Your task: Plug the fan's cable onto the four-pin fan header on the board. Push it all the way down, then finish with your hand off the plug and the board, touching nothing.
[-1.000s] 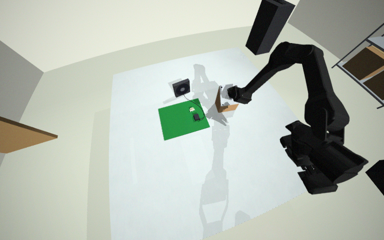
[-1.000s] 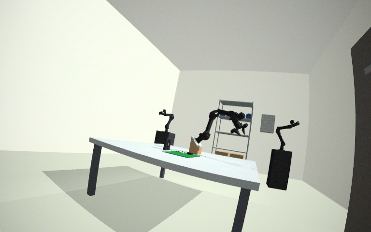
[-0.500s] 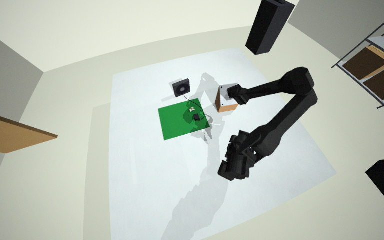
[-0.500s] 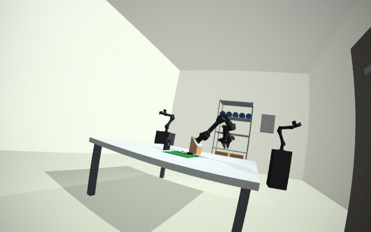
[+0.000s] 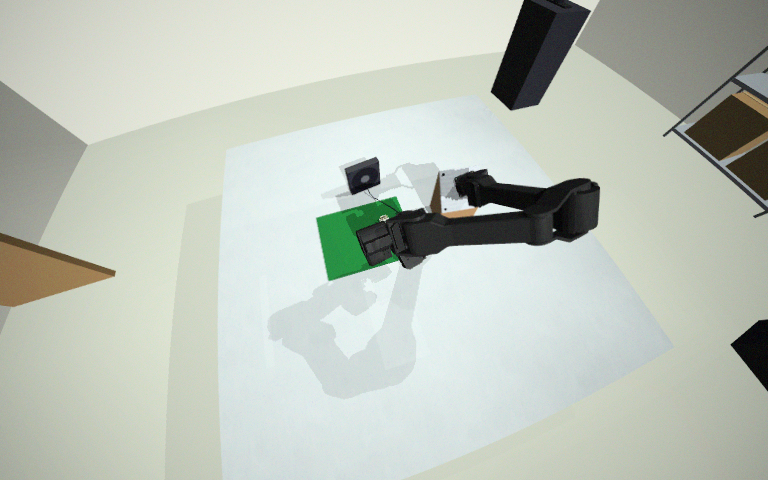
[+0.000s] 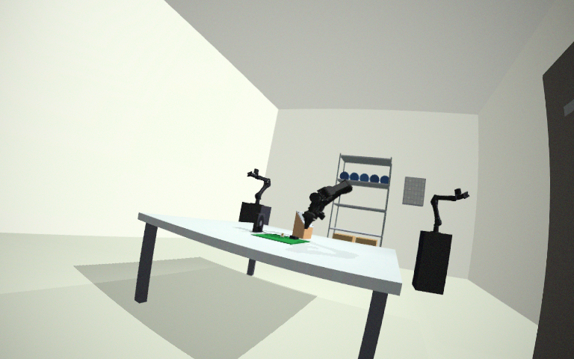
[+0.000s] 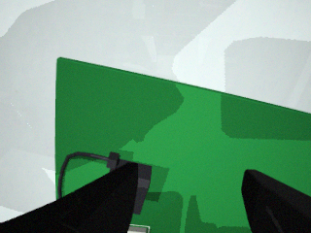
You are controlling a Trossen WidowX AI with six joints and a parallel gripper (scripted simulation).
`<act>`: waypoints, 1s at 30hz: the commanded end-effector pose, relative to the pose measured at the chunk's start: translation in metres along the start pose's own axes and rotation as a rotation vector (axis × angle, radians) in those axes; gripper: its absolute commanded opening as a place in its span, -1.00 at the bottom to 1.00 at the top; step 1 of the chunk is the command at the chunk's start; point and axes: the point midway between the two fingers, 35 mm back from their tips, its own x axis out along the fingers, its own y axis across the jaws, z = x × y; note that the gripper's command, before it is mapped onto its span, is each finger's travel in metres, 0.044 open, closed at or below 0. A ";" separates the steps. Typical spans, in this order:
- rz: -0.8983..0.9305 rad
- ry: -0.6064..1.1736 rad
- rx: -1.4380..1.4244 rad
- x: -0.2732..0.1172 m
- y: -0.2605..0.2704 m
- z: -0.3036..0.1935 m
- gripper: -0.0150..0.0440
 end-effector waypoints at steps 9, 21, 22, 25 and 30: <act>0.074 0.045 0.198 0.016 0.035 -0.062 0.22; 0.074 0.044 0.198 0.048 0.036 -0.056 0.22; 0.074 0.044 0.198 0.050 0.036 -0.055 0.22; 0.074 0.044 0.198 0.055 0.036 -0.054 0.22; 0.074 0.044 0.198 0.063 0.036 -0.053 0.22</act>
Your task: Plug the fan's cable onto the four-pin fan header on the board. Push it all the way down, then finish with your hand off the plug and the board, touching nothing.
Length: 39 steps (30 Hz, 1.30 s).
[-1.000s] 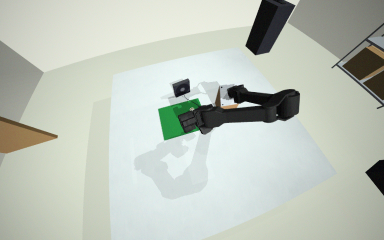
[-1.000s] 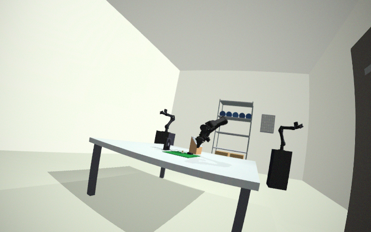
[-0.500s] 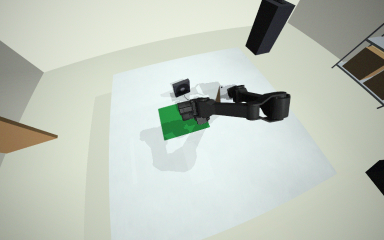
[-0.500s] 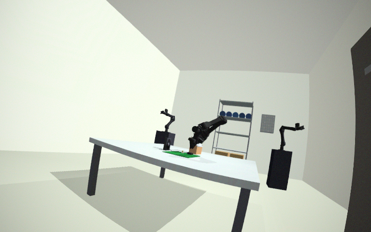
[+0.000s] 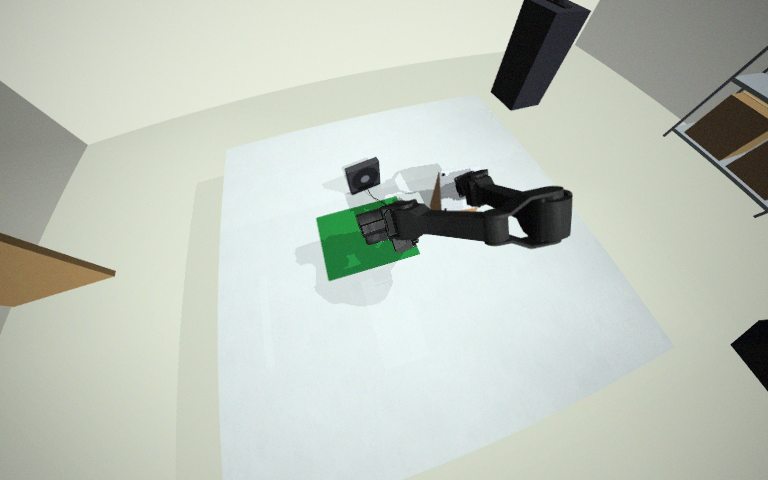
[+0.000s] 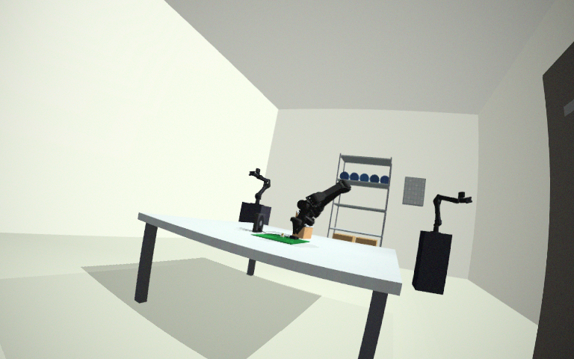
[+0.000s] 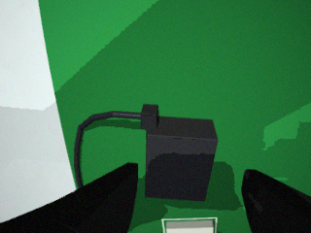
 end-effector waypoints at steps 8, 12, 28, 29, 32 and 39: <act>0.008 0.005 0.007 0.019 0.004 0.003 0.22; 0.008 0.004 0.007 0.025 0.004 0.004 0.22; 0.005 -0.002 0.002 0.026 0.003 0.006 -0.29; 0.005 -0.002 0.002 0.026 0.003 0.006 -0.31; 0.005 -0.002 0.002 0.026 0.003 0.006 -0.38; 0.005 0.001 0.002 0.016 0.001 0.003 -0.49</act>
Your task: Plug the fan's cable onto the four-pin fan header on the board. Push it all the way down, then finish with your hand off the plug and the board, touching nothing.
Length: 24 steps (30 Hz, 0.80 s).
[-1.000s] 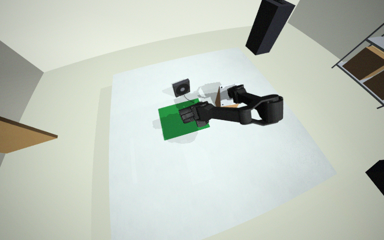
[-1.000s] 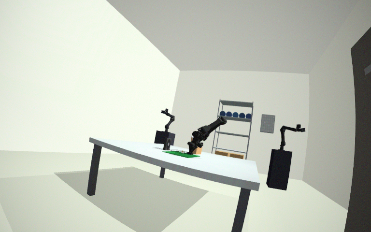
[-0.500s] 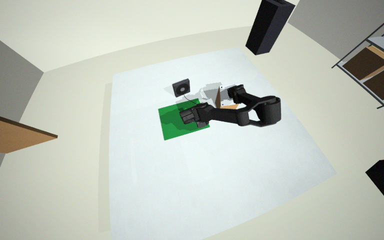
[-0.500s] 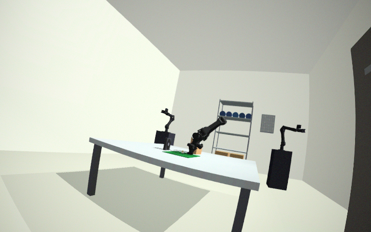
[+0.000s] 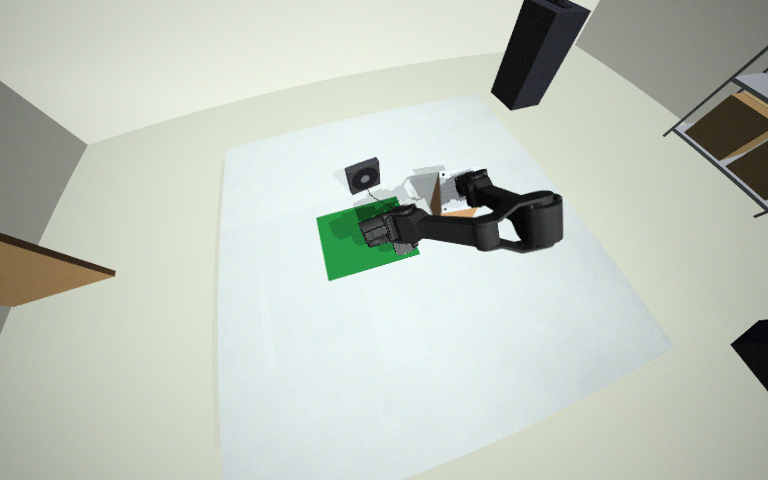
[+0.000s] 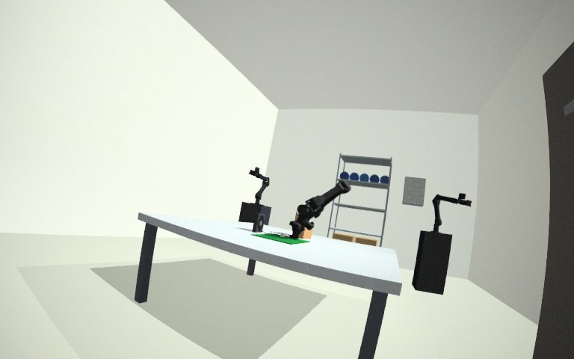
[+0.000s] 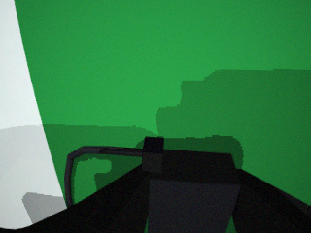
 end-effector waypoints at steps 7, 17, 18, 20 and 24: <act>-0.005 0.005 -0.002 -0.029 -0.004 -0.008 -0.49; -0.004 0.007 0.000 -0.060 -0.001 -0.016 -0.49; -0.004 0.007 0.001 -0.063 -0.001 -0.016 -0.49; -0.004 0.007 0.001 -0.065 0.000 -0.017 -0.49; -0.003 0.004 0.024 -0.065 0.000 -0.017 -0.49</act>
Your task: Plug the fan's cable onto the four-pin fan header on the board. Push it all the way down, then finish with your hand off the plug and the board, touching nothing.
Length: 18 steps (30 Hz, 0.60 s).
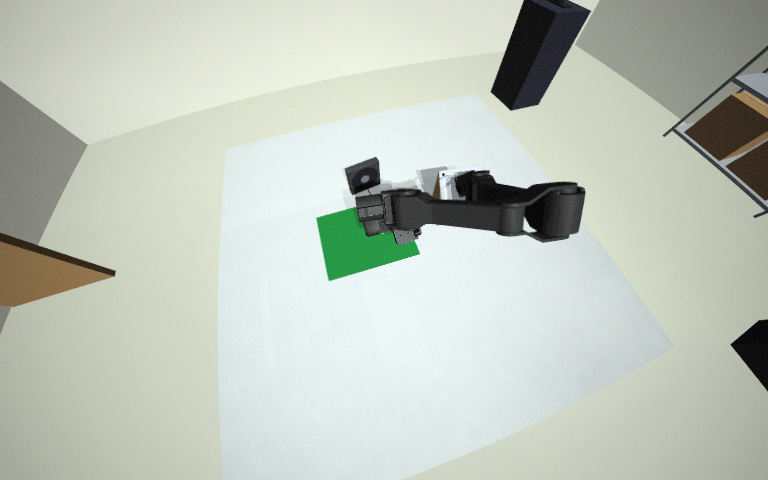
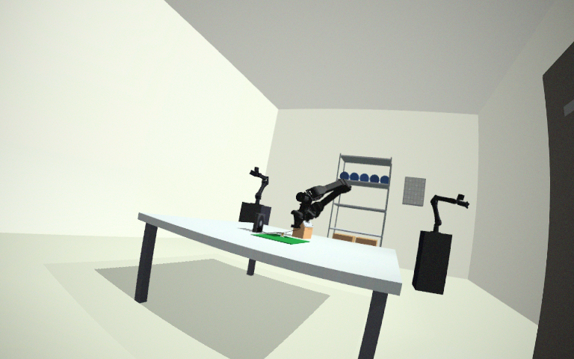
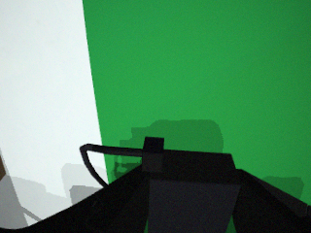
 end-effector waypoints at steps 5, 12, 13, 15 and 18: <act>0.003 -0.024 0.181 -0.003 -0.003 0.000 -0.49; 0.015 -0.046 0.422 -0.002 -0.006 -0.001 -0.49; 0.017 -0.049 0.457 -0.002 -0.006 -0.002 -0.49; 0.022 -0.055 0.526 -0.002 -0.007 -0.002 -0.49; 0.029 -0.064 0.629 -0.002 -0.008 -0.003 -0.49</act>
